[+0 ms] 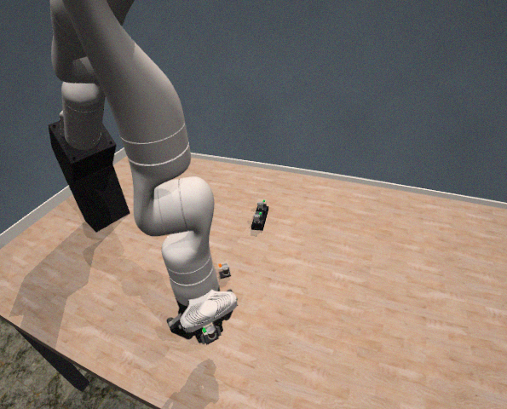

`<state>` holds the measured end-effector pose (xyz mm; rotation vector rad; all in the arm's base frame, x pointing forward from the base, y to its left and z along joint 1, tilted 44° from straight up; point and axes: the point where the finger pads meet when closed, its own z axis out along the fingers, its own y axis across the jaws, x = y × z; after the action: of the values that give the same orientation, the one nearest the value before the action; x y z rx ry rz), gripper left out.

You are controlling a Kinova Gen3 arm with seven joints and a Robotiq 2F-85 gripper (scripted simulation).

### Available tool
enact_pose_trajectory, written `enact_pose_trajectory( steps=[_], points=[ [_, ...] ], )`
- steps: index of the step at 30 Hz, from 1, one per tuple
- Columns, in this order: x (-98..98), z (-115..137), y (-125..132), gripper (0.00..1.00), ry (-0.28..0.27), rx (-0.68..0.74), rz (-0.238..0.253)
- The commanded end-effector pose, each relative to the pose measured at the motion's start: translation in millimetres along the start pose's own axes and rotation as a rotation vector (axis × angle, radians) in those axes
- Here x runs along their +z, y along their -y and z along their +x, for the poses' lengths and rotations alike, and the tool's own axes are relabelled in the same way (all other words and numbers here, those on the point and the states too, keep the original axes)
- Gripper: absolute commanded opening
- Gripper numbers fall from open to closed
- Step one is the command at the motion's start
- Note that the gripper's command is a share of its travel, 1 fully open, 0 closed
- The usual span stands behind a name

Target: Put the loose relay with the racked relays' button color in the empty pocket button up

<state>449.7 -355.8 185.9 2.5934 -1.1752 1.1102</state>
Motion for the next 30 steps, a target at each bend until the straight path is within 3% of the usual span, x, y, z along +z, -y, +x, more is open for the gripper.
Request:
enact_pose_trajectory(
  steps=[1,14,30],
  points=[
    [-12.0,6,0,0.0,-0.013,-0.002,-0.002],
    [-45.1,5,0,0.0,-0.013,-0.002,-0.002],
    [-48.4,4,1,0.0,-0.013,-0.002,-0.002]
  ],
)
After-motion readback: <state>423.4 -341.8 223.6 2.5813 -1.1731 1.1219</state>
